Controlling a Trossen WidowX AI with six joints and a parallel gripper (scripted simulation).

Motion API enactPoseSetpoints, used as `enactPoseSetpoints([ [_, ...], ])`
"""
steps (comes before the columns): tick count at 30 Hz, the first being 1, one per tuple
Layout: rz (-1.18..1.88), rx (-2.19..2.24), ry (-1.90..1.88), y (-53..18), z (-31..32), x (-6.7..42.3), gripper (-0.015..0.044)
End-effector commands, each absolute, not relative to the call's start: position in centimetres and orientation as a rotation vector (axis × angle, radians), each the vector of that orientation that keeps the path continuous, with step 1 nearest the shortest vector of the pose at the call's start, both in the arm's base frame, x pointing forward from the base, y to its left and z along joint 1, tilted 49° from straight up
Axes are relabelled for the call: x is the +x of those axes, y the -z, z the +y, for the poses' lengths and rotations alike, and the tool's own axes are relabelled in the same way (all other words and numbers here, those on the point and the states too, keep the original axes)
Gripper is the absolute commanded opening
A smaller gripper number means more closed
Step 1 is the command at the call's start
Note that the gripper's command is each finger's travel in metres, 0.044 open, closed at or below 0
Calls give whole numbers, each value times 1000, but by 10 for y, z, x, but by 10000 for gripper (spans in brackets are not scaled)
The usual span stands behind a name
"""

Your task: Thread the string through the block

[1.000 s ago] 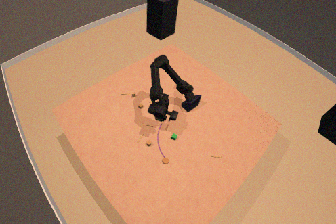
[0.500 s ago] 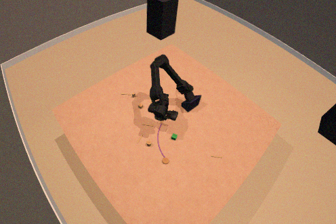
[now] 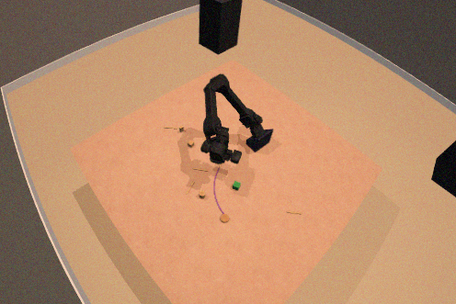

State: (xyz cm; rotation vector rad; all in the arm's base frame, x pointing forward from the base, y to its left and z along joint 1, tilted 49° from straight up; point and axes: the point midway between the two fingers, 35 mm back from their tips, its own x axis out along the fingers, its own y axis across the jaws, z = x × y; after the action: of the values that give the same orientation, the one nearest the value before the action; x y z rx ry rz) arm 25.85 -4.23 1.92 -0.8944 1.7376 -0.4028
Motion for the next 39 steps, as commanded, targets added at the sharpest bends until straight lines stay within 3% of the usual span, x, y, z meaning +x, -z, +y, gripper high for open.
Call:
enactPoseSetpoints([
  [1, 1736, -896, 406, -16, -46, 258, 123],
  [39, 1736, -898, 409, 20, -87, 251, 123],
])
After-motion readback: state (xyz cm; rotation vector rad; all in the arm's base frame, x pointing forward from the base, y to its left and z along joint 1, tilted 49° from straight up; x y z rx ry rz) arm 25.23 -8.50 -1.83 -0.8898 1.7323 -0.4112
